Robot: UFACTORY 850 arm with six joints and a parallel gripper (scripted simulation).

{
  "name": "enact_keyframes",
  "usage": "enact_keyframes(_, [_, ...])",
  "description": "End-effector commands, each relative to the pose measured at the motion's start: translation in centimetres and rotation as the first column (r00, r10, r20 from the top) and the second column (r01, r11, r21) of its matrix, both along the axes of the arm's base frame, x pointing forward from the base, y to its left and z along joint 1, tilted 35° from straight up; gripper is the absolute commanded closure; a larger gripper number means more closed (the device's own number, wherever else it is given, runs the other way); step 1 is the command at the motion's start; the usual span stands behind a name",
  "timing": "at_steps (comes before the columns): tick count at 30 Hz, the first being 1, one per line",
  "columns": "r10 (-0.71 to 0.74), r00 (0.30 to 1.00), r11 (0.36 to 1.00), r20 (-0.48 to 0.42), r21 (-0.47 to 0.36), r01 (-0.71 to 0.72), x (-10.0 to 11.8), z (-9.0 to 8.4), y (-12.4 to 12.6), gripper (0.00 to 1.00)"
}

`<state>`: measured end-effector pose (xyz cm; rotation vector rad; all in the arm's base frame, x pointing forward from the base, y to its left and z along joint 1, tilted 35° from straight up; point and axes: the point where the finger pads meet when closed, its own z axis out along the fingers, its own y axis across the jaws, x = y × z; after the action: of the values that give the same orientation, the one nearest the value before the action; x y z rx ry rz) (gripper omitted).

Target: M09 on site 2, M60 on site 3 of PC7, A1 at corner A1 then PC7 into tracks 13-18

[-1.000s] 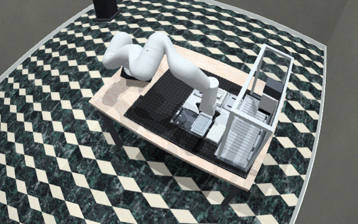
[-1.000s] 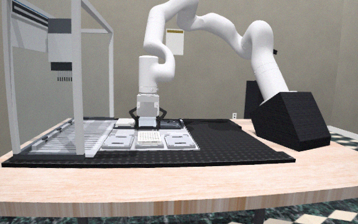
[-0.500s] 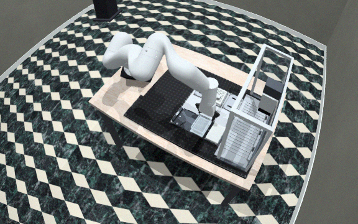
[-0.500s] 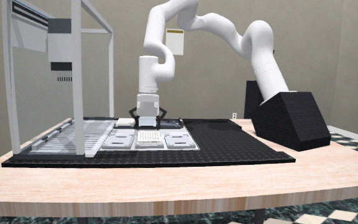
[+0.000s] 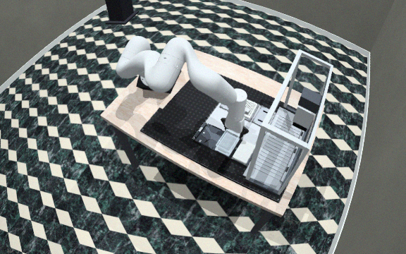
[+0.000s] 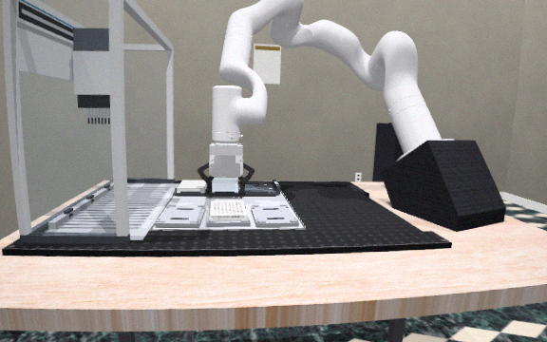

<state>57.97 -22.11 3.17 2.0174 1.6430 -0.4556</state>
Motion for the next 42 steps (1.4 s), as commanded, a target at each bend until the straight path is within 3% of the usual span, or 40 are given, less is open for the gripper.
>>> enact_keyframes(1, [0.000,1.000,1.000,0.001,0.000,0.000,0.04,0.16,-0.11,0.00])
enact_keyframes(42, [0.000,1.000,1.000,0.001,0.000,0.000,0.19,-0.23,0.47,0.00])
